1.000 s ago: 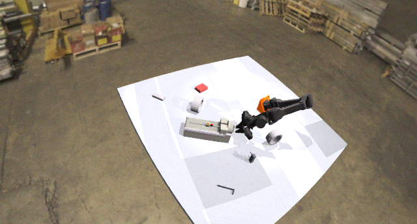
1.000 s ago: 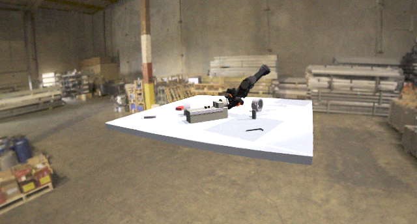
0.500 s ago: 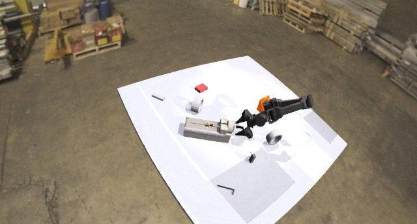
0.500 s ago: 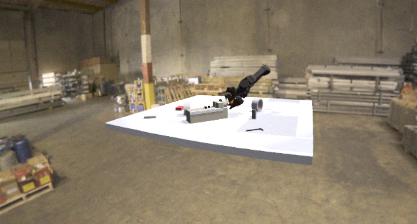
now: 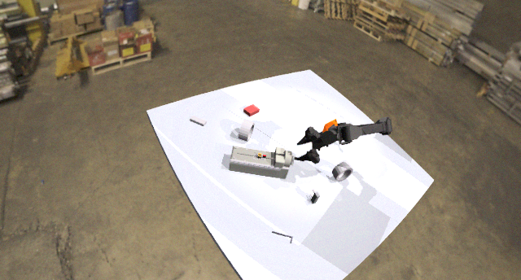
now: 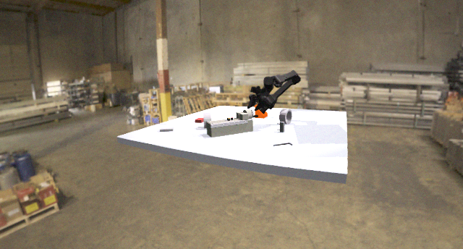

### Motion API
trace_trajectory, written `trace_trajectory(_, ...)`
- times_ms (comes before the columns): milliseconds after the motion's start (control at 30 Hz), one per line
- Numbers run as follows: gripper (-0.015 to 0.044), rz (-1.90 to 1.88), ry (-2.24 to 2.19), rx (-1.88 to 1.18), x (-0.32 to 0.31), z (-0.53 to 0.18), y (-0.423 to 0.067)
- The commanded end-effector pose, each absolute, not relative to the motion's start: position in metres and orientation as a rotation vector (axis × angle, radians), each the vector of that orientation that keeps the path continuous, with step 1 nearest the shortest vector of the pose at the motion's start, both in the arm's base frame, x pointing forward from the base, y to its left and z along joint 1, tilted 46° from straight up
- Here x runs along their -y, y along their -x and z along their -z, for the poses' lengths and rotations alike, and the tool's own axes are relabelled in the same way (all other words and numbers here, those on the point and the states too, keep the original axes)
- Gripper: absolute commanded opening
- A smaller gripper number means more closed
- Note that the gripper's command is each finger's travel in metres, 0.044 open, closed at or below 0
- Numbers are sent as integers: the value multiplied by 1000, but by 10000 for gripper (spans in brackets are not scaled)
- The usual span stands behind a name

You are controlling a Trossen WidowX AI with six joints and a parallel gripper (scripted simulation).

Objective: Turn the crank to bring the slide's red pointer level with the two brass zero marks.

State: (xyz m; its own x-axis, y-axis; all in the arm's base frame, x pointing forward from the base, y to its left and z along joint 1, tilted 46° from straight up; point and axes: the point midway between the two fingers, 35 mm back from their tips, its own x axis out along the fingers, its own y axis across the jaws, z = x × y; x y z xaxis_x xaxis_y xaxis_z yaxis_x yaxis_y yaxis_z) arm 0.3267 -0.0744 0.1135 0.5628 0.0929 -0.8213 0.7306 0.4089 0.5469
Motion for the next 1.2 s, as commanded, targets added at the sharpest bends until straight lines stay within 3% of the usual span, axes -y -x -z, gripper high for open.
trace_trajectory(0,440,479,-1094,-903,94,-133,-326)
trace_trajectory(333,440,478,-1094,-900,130,-168,-316)
trace_trajectory(1167,440,-98,-756,-771,213,-102,-390)
